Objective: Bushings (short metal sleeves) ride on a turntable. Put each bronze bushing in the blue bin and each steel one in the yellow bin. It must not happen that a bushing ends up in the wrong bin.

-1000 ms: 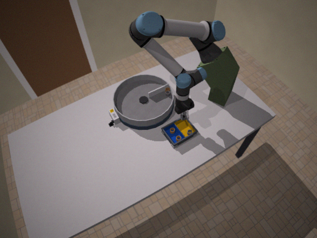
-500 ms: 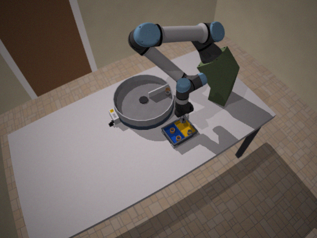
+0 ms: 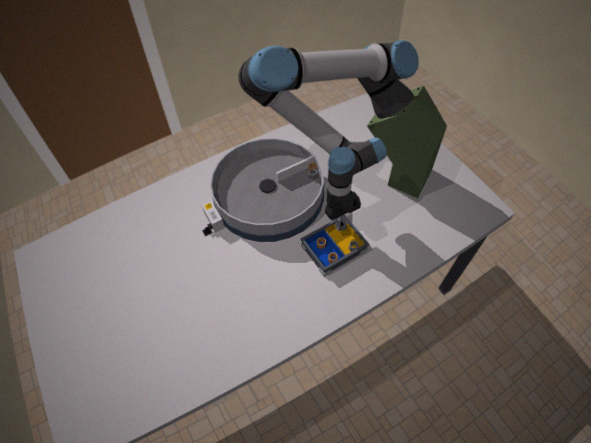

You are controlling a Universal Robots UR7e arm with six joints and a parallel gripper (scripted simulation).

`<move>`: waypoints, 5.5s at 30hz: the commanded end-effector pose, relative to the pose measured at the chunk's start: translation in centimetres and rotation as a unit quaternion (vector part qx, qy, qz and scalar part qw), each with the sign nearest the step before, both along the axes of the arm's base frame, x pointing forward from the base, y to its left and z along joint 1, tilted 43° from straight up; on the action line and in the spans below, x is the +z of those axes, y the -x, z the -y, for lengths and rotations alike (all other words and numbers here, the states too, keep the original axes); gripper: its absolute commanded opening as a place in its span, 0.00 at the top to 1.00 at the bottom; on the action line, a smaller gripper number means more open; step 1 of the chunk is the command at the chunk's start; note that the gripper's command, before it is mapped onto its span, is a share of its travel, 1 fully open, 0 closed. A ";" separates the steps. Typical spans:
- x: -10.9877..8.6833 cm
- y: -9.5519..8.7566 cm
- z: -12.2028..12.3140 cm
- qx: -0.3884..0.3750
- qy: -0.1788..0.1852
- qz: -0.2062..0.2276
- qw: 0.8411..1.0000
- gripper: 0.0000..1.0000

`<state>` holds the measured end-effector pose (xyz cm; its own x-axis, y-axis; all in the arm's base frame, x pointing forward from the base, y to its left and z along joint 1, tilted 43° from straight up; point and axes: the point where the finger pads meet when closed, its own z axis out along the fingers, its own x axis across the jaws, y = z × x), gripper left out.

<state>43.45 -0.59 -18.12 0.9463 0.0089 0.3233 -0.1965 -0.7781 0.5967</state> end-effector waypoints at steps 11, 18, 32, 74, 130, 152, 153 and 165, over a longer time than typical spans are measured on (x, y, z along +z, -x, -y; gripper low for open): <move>-0.5 -0.2 0.4 0.001 0.000 0.001 1.000 1.00; -0.9 -0.4 0.8 0.001 0.000 0.001 1.000 1.00; -1.4 -0.5 1.1 0.001 0.000 0.001 1.000 1.00; -2.9 -1.1 2.5 0.001 0.000 0.001 1.000 1.00; -3.1 -1.1 2.6 0.001 0.000 0.001 1.000 0.58; -3.1 -1.1 2.6 0.001 0.000 0.001 1.000 0.58; -3.1 -1.1 2.6 0.001 0.000 0.001 1.000 0.58; -3.1 -1.1 2.6 0.001 0.000 0.001 1.000 0.58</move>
<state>44.56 -3.27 -21.28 0.9462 0.0093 0.3236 -0.1964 -0.7782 0.5966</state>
